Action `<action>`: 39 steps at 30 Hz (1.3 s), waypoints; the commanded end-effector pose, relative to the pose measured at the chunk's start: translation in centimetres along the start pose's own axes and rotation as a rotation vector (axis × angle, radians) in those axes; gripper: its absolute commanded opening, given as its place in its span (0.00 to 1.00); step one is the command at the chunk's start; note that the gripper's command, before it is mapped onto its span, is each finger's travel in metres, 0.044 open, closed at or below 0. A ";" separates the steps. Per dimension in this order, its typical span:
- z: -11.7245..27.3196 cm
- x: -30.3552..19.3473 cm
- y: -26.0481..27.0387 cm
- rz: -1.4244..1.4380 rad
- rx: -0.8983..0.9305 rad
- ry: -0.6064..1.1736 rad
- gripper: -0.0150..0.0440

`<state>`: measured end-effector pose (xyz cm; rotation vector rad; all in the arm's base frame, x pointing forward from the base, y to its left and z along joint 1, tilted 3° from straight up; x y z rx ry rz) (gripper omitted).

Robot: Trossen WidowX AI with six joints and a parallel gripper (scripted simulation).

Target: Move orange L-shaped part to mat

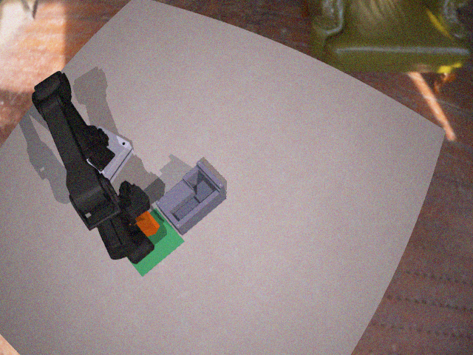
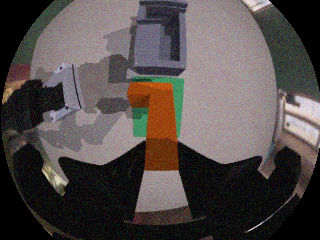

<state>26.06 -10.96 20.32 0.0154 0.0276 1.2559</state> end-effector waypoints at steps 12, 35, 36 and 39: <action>-2.6 0.0 0.1 0.004 0.007 0.004 0.25; -6.0 0.0 0.2 0.004 0.007 0.004 0.25; -6.0 0.0 0.2 0.004 0.007 0.004 0.25; -6.0 0.0 0.2 0.004 0.007 0.004 0.25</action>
Point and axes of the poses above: the point midway between the two fingers, 35 mm back from their tips, its own z axis back along the fingers, its own y axis across the jaws, x = y × z, the point moved 10 cm from there along z, back along the fingers, and after that the axes turned 7 degrees about -z, right-handed, at the moved point
